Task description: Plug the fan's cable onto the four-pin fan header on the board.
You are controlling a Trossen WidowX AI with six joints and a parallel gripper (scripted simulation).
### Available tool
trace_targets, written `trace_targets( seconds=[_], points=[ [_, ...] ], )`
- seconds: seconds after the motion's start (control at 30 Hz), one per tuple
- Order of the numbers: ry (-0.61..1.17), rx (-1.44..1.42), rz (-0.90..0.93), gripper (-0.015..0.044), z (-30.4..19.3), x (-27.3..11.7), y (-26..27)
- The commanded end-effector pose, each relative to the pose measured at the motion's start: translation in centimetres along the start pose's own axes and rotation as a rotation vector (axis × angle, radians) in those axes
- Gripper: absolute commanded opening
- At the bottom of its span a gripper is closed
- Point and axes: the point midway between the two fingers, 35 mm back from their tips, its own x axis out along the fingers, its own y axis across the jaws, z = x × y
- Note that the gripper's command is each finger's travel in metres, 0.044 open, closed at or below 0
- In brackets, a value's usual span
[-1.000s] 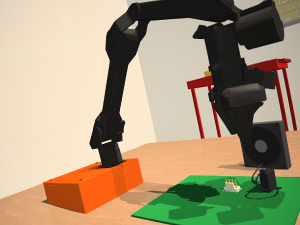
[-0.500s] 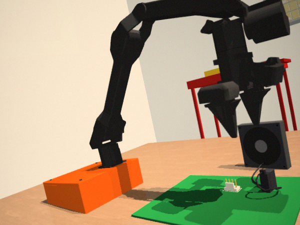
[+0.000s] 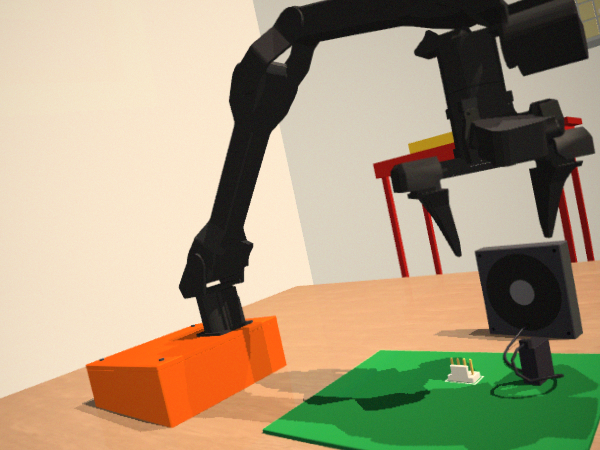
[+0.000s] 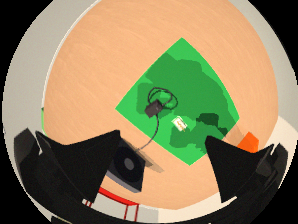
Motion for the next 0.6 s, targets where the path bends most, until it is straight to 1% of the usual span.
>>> trace_targets(
  seconds=[0.0,0.1,0.57],
  points=[
    [-0.030,0.792,0.020,0.0440,-1.16,-1.66,1.84],
    [-0.030,0.887,0.022,0.0440,-1.27,-1.74,1.95],
    [-0.030,0.887,0.022,0.0440,-1.27,-1.74,1.95]
  ],
)
